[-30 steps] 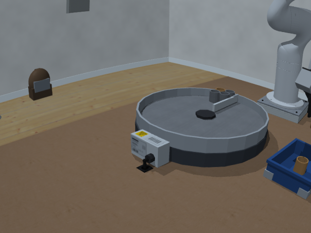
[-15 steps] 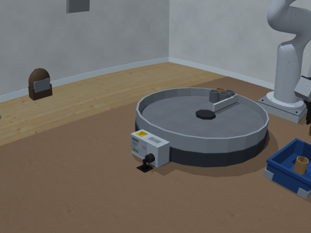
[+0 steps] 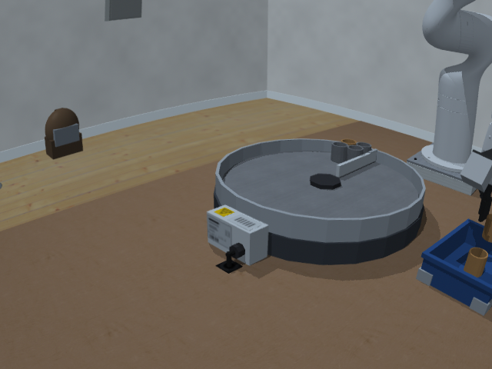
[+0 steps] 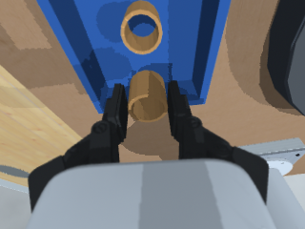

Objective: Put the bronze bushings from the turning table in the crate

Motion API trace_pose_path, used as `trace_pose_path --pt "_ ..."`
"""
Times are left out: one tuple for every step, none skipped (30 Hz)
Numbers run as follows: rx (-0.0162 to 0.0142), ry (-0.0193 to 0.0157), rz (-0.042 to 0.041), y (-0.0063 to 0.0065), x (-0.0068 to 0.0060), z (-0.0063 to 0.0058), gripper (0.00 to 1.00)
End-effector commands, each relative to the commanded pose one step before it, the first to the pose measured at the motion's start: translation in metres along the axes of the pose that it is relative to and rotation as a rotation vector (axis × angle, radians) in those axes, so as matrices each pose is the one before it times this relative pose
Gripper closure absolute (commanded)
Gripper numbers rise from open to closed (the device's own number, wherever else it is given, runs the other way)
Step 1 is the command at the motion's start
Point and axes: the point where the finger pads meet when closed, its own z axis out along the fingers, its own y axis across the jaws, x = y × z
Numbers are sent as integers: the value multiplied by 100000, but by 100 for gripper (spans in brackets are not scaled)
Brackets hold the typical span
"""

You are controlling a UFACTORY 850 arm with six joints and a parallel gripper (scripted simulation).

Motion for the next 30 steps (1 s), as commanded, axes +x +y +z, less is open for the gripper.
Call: trace_pose_path --pt "89 121 3 -53 62 -1 100" --pt "0 0 0 0 0 0 100" --pt "0 0 0 0 0 0 100" --pt "0 0 0 0 0 0 100" --pt "0 0 0 0 0 0 100" --pt "0 0 0 0 0 0 100" --pt "0 0 0 0 0 1 100" --pt "0 0 0 0 0 4 100" --pt "0 0 0 0 0 9 100" --pt "0 0 0 0 0 17 100" --pt "0 0 0 0 0 26 100" --pt "0 0 0 0 0 37 100" --pt "0 0 0 0 0 49 100" --pt "0 0 0 0 0 0 100" --pt "0 0 0 0 0 0 100" --pt "0 0 0 0 0 62 100" --pt "0 0 0 0 0 76 100" --pt "0 0 0 0 0 89 100" --pt "0 0 0 1 0 102 100" --pt "0 0 0 0 0 115 100" --pt "0 0 0 0 0 127 100" --pt "0 0 0 1 0 139 100" --pt "0 0 0 1 0 149 100" --pt "0 0 0 1 0 158 100" --pt "0 0 0 1 0 166 100" --pt "0 0 0 1 0 173 100" --pt "0 0 0 1 0 178 100" --pt "0 0 0 1 -1 182 100" --pt "0 0 0 1 0 183 100" --pt "0 0 0 1 0 184 100"
